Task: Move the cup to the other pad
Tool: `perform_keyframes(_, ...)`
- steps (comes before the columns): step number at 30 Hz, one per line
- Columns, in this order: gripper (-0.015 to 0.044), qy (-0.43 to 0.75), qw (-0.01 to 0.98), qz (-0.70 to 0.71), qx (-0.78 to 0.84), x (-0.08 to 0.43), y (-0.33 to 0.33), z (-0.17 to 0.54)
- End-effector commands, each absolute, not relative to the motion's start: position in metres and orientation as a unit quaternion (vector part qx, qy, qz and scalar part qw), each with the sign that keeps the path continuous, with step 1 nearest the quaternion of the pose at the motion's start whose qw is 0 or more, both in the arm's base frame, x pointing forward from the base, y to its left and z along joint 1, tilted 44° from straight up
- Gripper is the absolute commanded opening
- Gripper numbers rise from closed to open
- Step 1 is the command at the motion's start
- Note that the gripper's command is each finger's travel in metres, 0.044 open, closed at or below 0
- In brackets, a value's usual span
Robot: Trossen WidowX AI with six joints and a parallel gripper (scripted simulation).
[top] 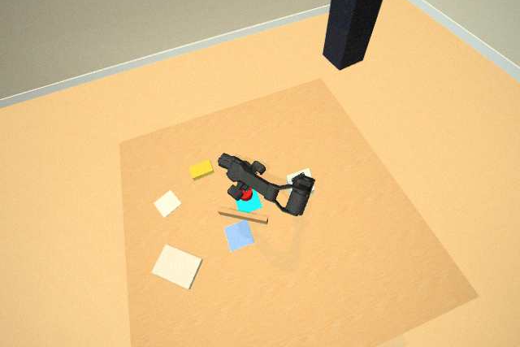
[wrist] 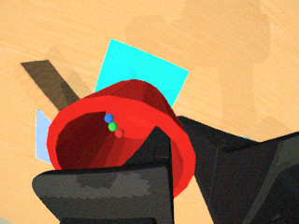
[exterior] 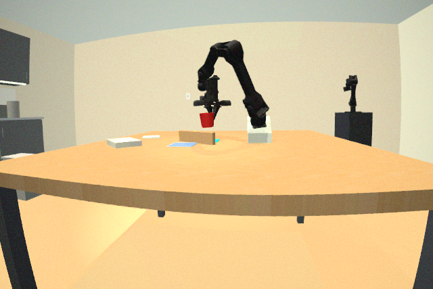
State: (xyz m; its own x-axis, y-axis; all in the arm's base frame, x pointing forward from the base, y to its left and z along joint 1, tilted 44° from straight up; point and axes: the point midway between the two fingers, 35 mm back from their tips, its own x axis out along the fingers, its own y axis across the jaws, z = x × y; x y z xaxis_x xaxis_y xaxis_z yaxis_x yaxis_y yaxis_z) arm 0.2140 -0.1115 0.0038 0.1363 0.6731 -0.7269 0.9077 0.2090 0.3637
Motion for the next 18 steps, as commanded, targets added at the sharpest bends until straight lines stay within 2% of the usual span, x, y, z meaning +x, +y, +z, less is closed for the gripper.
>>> perform_keyframes(1, 0.0000, 0.643, 0.434, -0.134, 0.617, 0.215, -0.107, 0.000)
perform_keyframes(18, 0.0000, 0.643, 0.434, -0.134, 0.617, 0.218, -0.091, -0.019)
